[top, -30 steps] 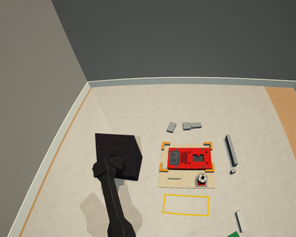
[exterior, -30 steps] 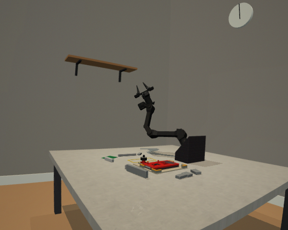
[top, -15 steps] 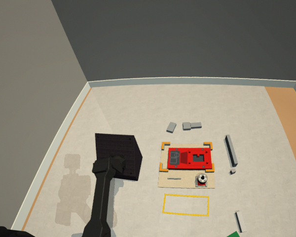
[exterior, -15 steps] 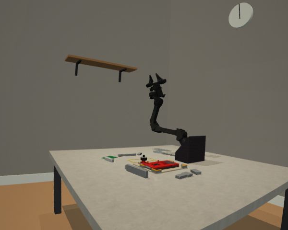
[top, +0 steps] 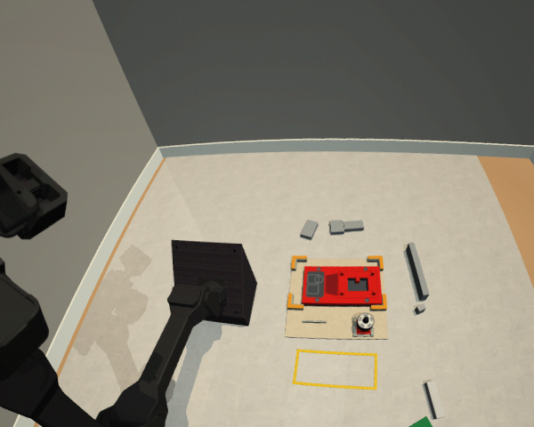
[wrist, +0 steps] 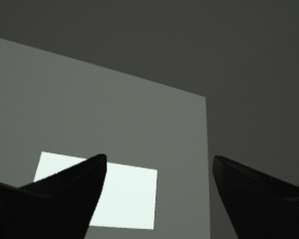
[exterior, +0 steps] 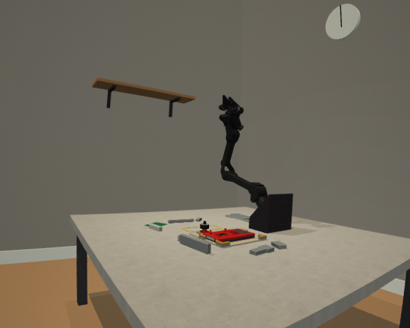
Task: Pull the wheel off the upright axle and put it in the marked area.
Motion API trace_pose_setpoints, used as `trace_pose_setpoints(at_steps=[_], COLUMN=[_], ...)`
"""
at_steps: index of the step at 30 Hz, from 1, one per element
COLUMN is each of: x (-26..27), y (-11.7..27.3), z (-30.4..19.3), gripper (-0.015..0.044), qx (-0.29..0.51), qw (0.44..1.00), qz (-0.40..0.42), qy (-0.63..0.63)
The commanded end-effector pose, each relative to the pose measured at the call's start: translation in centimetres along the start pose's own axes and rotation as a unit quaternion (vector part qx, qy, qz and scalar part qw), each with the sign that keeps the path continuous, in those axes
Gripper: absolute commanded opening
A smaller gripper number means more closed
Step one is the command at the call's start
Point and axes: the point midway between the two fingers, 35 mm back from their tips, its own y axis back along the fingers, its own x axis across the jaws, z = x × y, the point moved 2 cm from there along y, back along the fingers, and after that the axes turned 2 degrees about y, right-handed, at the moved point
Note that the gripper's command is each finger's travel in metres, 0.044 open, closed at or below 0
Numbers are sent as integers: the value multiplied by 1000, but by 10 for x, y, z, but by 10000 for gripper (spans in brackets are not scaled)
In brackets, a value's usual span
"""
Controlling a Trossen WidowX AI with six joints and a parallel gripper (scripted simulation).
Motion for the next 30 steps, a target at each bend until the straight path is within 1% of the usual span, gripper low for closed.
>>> trace_pose_setpoints(at_steps=[1,7,12,19,30], x=[-26,-71,-113,-177,-250], y=[-17,-45,-66,-86,-91], z=[4,20,41,85,169], gripper=[300,300,300,300,300], qx=[-21,-57,-85,-114,-155], qw=[997,980,951,882,773], qz=[-32,-95,-162,-275,-422], qy=[62,163,250,366,447])
